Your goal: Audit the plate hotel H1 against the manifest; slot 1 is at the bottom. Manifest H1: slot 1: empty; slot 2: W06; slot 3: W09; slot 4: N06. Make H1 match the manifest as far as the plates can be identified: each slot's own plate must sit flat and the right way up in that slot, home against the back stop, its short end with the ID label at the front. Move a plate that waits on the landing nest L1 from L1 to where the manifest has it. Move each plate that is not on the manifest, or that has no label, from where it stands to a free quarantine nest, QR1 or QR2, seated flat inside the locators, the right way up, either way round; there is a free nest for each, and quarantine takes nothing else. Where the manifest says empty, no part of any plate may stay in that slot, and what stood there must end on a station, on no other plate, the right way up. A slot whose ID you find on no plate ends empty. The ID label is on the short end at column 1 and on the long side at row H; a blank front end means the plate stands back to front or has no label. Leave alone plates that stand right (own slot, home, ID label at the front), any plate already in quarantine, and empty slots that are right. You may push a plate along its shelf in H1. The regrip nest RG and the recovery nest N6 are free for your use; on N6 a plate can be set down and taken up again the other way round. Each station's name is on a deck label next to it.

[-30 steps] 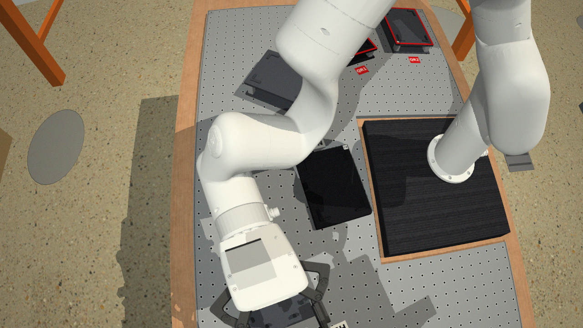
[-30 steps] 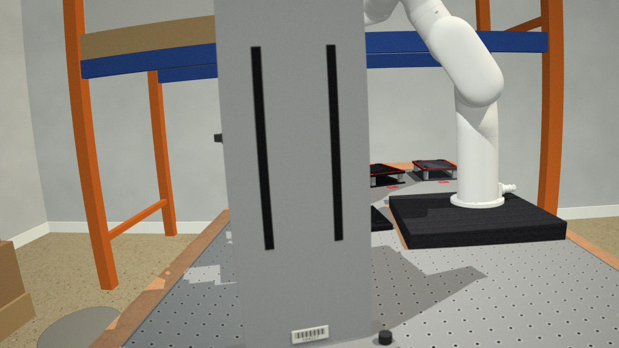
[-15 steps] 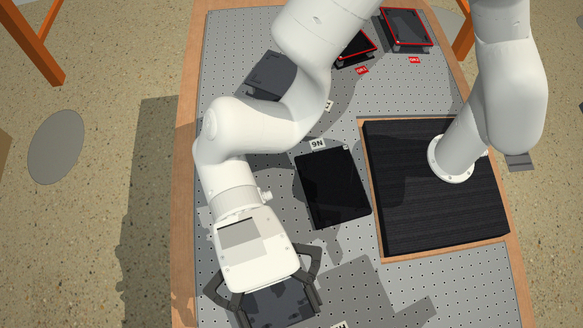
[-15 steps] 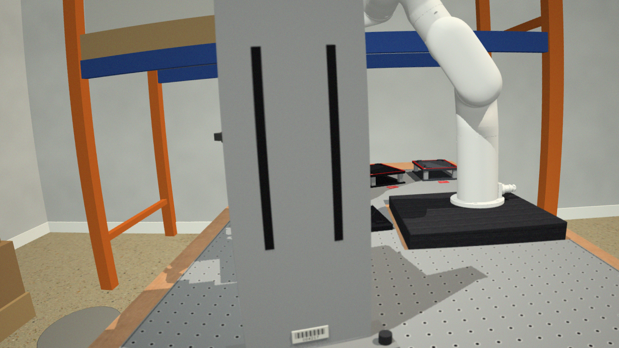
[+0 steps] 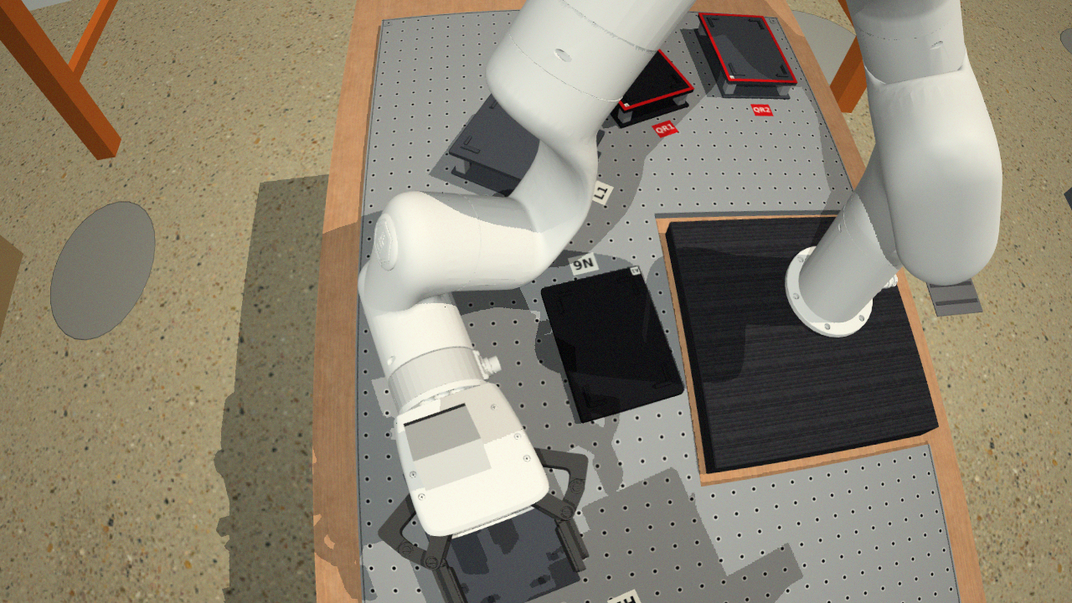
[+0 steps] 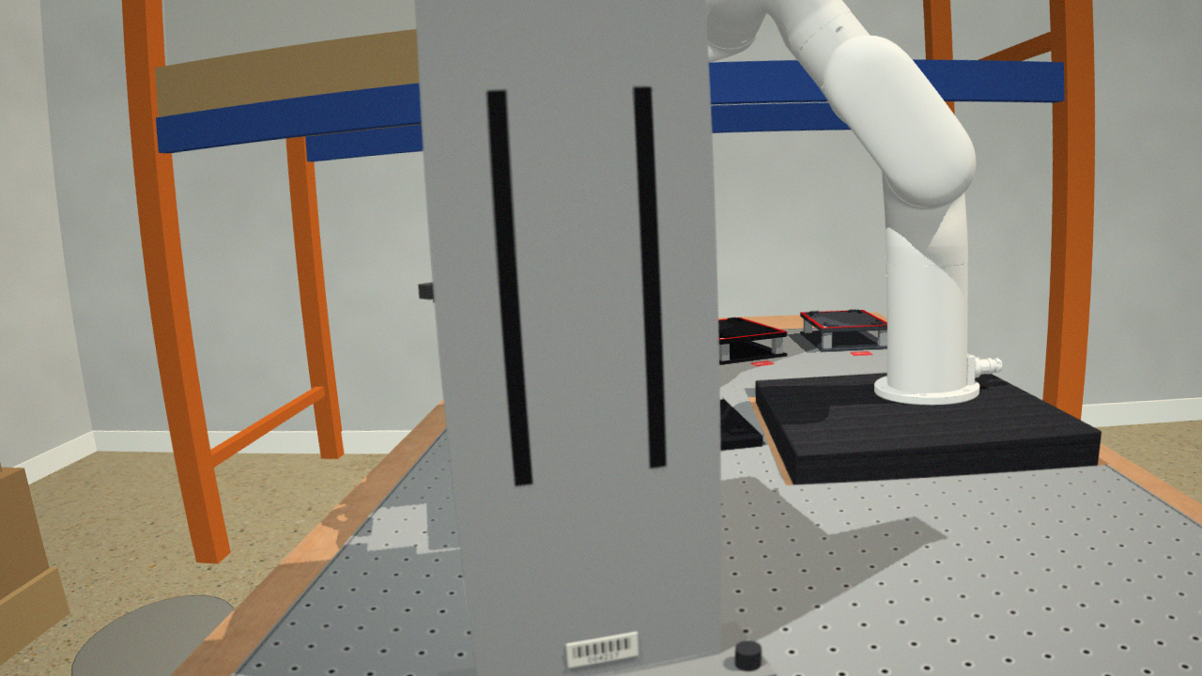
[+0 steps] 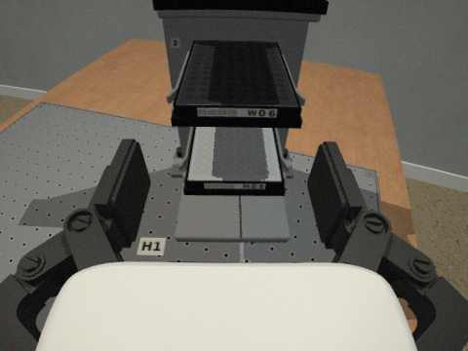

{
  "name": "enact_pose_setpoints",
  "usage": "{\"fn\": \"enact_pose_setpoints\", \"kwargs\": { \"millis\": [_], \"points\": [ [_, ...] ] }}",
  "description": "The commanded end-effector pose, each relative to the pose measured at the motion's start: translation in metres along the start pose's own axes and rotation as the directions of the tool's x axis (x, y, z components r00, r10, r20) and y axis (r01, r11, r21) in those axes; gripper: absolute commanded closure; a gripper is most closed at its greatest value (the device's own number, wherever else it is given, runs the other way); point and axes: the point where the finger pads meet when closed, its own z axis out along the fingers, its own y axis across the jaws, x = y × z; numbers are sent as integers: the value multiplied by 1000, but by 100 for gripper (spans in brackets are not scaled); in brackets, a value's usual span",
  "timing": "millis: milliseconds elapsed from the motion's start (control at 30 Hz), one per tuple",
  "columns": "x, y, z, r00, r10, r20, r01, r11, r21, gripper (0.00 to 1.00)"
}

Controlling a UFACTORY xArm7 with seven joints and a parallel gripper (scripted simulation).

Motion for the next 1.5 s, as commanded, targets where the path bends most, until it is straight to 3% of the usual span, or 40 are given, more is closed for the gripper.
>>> {"fn": "enact_pose_setpoints", "kwargs": {
  "millis": [0, 533, 700, 1067, 1467],
  "points": [
    [-11, 1, 0, 1000, -4, 0, 4, 1000, 0, 0],
    [-48, 1, 0, 1000, -4, 0, 4, 1000, 0, 0],
    [-48, 1, 0, 1000, -4, 0, 4, 1000, 0, 0],
    [-48, 1, 29, 1000, -4, 0, 4, 1000, 0, 0],
    [-48, 1, 30, 1000, -4, 0, 4, 1000, 0, 0]
  ]
}}
